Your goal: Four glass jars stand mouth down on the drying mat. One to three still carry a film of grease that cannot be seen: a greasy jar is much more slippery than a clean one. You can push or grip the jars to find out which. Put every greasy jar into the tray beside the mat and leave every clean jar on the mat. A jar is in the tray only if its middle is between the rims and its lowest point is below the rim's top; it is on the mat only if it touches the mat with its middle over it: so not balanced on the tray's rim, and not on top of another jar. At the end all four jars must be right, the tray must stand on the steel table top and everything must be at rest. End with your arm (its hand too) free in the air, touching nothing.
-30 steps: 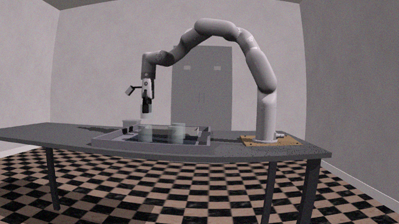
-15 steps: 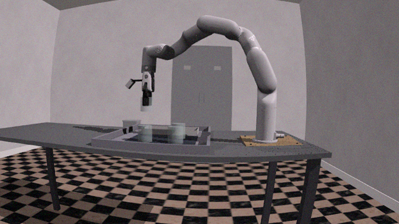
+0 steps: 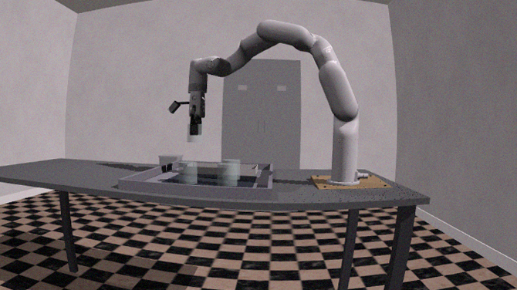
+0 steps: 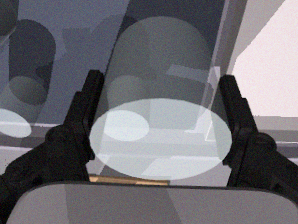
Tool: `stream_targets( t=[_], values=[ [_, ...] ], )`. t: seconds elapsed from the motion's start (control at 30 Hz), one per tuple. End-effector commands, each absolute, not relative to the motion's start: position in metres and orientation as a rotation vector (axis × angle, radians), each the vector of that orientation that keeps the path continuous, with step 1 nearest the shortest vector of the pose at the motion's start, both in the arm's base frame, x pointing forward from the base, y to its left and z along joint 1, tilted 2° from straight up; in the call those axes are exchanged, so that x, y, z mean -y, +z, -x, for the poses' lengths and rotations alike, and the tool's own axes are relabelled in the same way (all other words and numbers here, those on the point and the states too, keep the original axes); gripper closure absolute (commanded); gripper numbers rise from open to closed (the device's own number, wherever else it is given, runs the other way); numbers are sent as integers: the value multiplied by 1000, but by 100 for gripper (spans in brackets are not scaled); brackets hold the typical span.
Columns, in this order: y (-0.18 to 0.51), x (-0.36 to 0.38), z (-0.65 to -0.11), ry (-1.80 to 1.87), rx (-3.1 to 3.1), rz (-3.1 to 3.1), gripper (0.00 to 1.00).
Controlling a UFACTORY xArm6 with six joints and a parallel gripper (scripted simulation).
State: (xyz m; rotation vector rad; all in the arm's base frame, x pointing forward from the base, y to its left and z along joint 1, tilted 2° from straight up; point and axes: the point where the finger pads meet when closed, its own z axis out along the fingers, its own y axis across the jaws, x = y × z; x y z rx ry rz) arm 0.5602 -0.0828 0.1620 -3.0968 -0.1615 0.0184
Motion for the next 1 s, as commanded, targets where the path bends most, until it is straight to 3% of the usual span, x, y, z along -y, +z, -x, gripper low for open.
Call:
stream_targets(
  t=[0.0, 0.97],
  values=[
    [164, 98, -557, 9, 162, 3098, 100],
    [161, 177, -533, 9, 162, 3098, 100]
  ],
)
